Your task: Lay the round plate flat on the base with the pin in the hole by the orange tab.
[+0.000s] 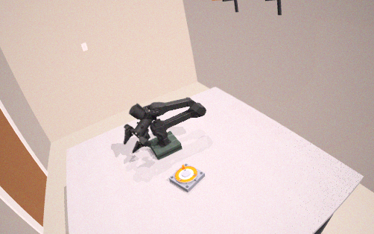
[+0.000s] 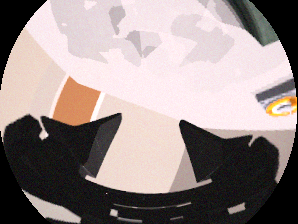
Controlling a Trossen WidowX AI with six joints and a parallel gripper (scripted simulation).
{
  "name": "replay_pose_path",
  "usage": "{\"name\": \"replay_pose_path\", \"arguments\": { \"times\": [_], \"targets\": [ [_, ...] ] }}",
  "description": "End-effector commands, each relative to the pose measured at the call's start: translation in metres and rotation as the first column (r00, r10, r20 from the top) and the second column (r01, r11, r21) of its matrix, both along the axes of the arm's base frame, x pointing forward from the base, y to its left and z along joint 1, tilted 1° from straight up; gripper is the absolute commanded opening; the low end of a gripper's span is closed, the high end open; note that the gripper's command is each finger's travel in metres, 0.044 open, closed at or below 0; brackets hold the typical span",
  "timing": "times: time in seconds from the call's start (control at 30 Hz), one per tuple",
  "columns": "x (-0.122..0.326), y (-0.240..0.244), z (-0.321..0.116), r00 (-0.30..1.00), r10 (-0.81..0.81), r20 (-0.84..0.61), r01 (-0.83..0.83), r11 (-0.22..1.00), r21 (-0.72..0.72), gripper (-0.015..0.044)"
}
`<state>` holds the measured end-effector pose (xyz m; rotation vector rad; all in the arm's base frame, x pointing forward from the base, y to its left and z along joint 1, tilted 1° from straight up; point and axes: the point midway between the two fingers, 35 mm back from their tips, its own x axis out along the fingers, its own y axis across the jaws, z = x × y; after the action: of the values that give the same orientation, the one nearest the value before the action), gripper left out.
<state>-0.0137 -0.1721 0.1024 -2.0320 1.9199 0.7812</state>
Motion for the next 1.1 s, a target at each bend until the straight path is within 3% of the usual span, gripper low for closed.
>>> {"name": "replay_pose_path", "arguments": {
  "times": [0.0,0.13,0.23,0.3,0.37,0.5,0.53,0.63,0.77,0.87,0.97,1.07],
  "targets": [
    [0.001,0.000,0.000,1.000,0.015,-0.010,-0.015,1.000,0.005,0.0374],
    [0.029,-0.001,0.006,0.927,0.322,-0.192,-0.305,0.946,0.112,0.0269],
    [0.052,0.000,0.010,0.747,0.578,-0.329,-0.533,0.816,0.225,0.0190],
    [0.057,0.000,0.010,0.689,0.629,-0.358,-0.576,0.776,0.255,0.0137],
    [0.070,0.003,0.011,0.506,0.750,-0.426,-0.679,0.651,0.340,0.0085],
    [0.100,0.009,0.012,0.013,0.866,-0.499,-0.788,0.316,0.528,0.0000],
    [0.101,0.010,0.012,-0.008,0.866,-0.500,-0.789,0.302,0.535,0.0000],
    [0.118,0.015,0.012,-0.299,0.818,-0.492,-0.767,0.102,0.634,0.0000],
    [0.148,0.027,0.009,-0.731,0.543,-0.412,-0.593,-0.209,0.777,0.0000],
    [0.158,0.033,0.007,-0.827,0.421,-0.372,-0.510,-0.285,0.812,0.0000],
    [0.178,0.048,0.003,-0.954,0.120,-0.275,-0.300,-0.400,0.866,0.0000],
    [0.187,0.055,0.001,-0.973,-0.035,-0.228,-0.192,-0.429,0.883,0.0000]
  ]
}}
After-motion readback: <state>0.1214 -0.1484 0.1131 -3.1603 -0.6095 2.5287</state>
